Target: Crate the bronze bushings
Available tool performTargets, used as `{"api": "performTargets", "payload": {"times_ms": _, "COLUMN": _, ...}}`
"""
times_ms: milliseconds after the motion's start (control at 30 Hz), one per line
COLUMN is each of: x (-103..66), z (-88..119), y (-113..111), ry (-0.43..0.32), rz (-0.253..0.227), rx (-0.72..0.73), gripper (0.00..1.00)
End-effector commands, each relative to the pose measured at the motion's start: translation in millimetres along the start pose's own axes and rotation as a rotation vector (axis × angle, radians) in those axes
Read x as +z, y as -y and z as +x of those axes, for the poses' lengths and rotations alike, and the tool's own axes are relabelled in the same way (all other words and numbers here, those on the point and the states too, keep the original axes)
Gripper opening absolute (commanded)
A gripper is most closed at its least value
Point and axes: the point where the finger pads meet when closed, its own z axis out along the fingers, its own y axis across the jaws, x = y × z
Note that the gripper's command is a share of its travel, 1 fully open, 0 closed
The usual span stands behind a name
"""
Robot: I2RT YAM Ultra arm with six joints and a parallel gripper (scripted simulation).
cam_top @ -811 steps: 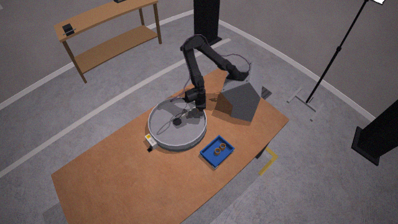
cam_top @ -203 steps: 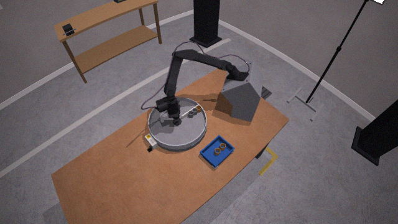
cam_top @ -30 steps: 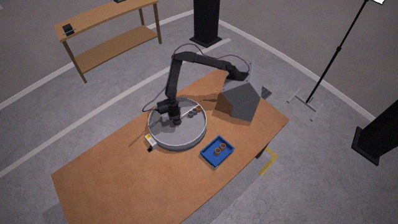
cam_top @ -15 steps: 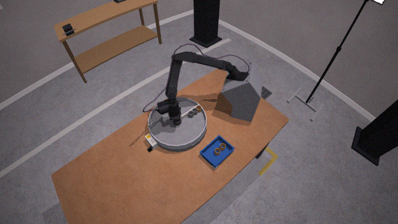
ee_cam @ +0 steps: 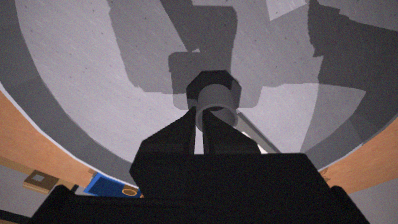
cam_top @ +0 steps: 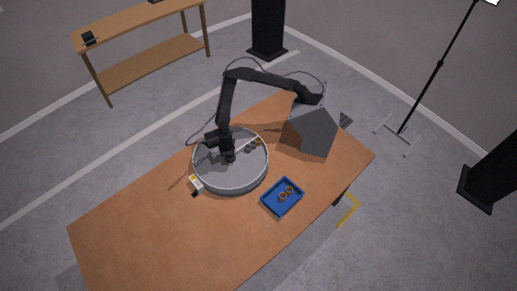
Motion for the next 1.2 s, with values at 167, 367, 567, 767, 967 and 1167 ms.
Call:
{"api": "performTargets", "payload": {"times_ms": 167, "x": -8.3, "z": -3.5, "y": -9.5, "ry": 0.019, "rz": -0.021, "rx": -0.013, "gripper": 0.0}}
{"api": "performTargets", "payload": {"times_ms": 367, "x": -8.3, "z": -3.5, "y": -9.5, "ry": 0.019, "rz": -0.021, "rx": -0.013, "gripper": 0.0}}
{"api": "performTargets", "payload": {"times_ms": 567, "x": -8.3, "z": -3.5, "y": -9.5, "ry": 0.019, "rz": -0.021, "rx": -0.013, "gripper": 0.0}}
{"api": "performTargets", "payload": {"times_ms": 767, "x": -8.3, "z": -3.5, "y": -9.5, "ry": 0.019, "rz": -0.021, "rx": -0.013, "gripper": 0.0}}
{"api": "performTargets", "payload": {"times_ms": 967, "x": -8.9, "z": -3.3, "y": -9.0, "ry": 0.019, "rz": -0.02, "rx": -0.013, "gripper": 0.0}}
{"api": "performTargets", "payload": {"times_ms": 1167, "x": -11.2, "z": -2.7, "y": -7.2, "ry": 0.018, "rz": -0.018, "rx": -0.012, "gripper": 0.0}}
